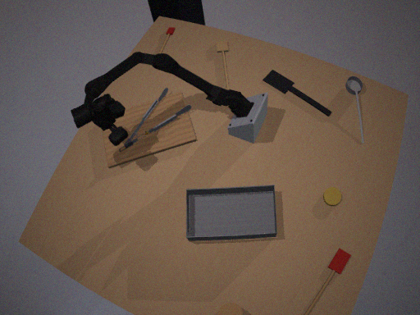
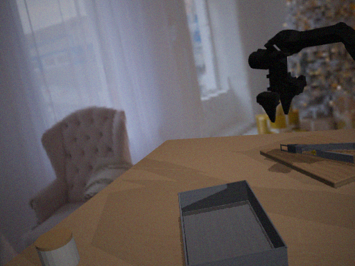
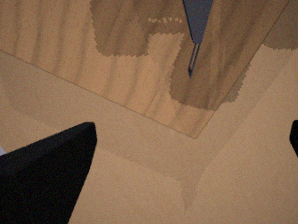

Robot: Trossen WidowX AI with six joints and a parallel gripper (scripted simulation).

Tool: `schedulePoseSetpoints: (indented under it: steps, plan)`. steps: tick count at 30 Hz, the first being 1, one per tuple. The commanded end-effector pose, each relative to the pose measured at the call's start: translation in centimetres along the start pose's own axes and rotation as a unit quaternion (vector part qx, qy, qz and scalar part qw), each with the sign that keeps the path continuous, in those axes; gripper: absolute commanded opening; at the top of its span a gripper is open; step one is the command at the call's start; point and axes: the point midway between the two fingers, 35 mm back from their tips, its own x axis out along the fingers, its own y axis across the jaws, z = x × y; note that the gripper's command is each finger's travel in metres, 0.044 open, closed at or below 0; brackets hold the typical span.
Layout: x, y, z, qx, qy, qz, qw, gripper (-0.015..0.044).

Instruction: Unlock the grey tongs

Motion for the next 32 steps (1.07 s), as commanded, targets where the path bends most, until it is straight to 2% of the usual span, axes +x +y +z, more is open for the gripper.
schedulePoseSetpoints:
  steps: [1, 4, 32]
  plan:
    - [-1.7, -0.7, -2.2, 0.005, 0.010, 0.003, 1.000, 0.0440]
    - [-2.7, -1.3, -3.3, 0.009, 0.017, 0.003, 1.000, 0.0440]
    - [-2.6, -1.5, -3.3, 0.006, 0.015, 0.003, 1.000, 0.0440]
